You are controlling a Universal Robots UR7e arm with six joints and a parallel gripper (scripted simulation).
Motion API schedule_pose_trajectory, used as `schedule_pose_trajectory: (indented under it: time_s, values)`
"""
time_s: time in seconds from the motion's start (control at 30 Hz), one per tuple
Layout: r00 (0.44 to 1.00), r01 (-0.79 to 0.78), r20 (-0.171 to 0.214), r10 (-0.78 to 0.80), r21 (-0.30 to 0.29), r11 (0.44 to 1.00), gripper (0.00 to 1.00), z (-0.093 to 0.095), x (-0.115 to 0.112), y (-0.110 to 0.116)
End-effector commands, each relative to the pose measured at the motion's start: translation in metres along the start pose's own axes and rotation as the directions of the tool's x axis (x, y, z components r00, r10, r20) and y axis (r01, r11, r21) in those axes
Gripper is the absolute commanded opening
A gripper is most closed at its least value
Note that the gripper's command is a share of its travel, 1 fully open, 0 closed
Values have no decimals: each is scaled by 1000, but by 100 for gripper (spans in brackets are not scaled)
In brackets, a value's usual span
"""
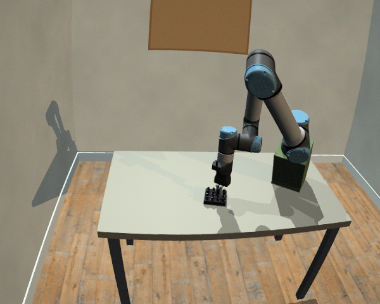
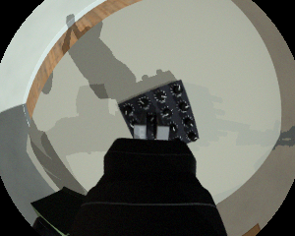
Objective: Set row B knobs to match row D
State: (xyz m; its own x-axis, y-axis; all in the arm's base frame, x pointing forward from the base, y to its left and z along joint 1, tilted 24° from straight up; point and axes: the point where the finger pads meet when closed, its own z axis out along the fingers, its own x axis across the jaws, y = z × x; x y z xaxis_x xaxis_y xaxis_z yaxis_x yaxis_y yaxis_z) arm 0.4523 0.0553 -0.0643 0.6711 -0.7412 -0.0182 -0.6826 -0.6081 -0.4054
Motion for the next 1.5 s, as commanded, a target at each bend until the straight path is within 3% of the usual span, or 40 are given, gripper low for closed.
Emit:
schedule_pose_trajectory:
  time_s: [0.0,0.53,1.47]
  values:
    - [992,-126,-5,126,-4,992,30,0,-2,0]
    - [911,-413,-6,413,-2,911,30,0,-2,0]
    - [736,-677,-6,677,1,736,30,0,-1,0]
